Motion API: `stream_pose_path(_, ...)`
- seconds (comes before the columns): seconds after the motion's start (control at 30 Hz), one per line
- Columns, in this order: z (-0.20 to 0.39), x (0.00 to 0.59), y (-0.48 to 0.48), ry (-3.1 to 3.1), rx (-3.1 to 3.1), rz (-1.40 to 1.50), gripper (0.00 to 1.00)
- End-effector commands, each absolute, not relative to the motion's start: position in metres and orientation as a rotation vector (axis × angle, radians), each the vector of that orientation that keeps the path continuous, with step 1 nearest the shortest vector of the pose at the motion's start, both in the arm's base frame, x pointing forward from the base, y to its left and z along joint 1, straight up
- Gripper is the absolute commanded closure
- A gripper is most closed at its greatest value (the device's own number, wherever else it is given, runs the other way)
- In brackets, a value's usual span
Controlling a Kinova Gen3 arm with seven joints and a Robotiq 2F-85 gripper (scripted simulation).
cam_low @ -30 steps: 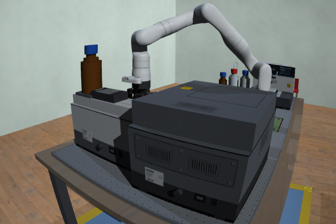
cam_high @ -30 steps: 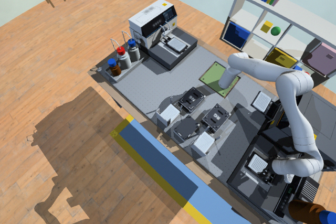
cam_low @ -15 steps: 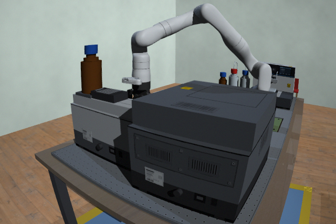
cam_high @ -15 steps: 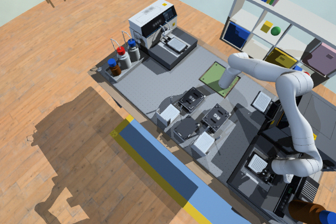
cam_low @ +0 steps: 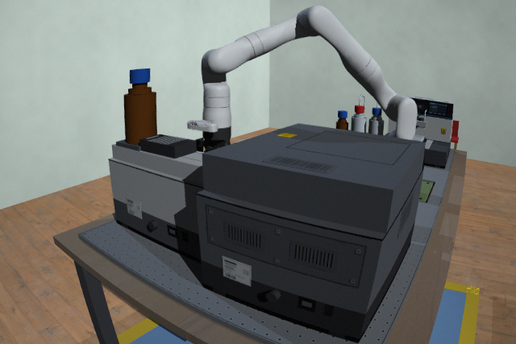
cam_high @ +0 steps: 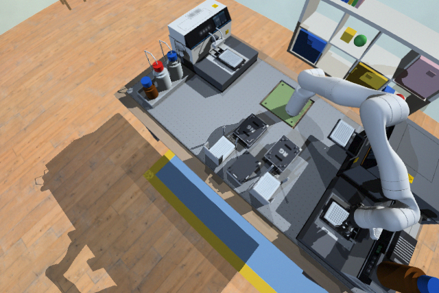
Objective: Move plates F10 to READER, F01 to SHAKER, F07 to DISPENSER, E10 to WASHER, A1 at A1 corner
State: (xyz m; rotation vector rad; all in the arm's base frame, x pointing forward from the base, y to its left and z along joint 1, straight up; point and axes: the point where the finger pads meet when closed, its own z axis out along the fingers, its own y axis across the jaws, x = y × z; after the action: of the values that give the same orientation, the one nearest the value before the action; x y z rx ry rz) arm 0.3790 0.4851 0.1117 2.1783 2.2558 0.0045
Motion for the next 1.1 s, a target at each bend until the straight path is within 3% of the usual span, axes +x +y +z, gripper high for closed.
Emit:
stream_pose_path(0.0, 0.1122, 0.3794, 0.4857, 2.256, 2.179, 0.009, 0.00)
stream_pose_path(0.77, 0.1099, 0.3794, 0.4857, 2.256, 2.179, 0.009, 0.00)
stream_pose_path(0.8, 0.1099, 0.3794, 0.4857, 2.256, 2.179, 0.009, 0.06)
stream_pose_path(1.07, 0.1099, 0.3794, 0.4857, 2.256, 2.179, 0.009, 0.06)
